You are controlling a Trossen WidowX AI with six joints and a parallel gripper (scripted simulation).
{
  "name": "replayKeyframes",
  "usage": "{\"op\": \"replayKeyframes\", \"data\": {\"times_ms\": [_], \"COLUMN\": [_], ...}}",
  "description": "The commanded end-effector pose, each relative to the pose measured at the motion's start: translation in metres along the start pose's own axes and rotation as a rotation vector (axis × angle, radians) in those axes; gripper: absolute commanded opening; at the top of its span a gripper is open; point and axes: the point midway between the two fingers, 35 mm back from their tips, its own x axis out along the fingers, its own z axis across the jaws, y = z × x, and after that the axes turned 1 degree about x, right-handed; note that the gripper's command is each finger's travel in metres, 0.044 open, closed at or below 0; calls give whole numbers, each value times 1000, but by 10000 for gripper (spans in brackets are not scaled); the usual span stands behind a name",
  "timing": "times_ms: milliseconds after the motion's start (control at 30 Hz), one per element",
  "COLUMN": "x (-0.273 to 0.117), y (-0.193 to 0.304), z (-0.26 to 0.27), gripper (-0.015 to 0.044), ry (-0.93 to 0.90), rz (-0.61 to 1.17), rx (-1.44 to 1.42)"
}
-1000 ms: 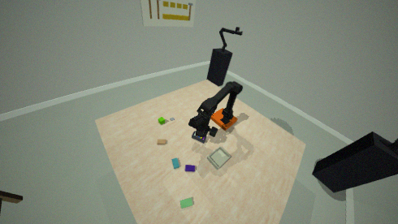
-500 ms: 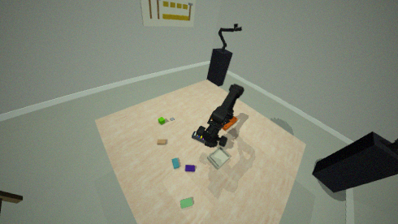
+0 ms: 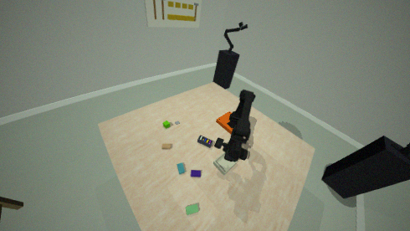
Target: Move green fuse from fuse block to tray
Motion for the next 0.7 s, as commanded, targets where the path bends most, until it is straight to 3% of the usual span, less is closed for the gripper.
{"op": "replayKeyframes", "data": {"times_ms": [0, 667], "x": [2, 30], "y": [0, 0], "z": [13, 13], "gripper": [0, 0], "ry": [0, 0], "rz": [8, 8], "rx": [6, 6]}}
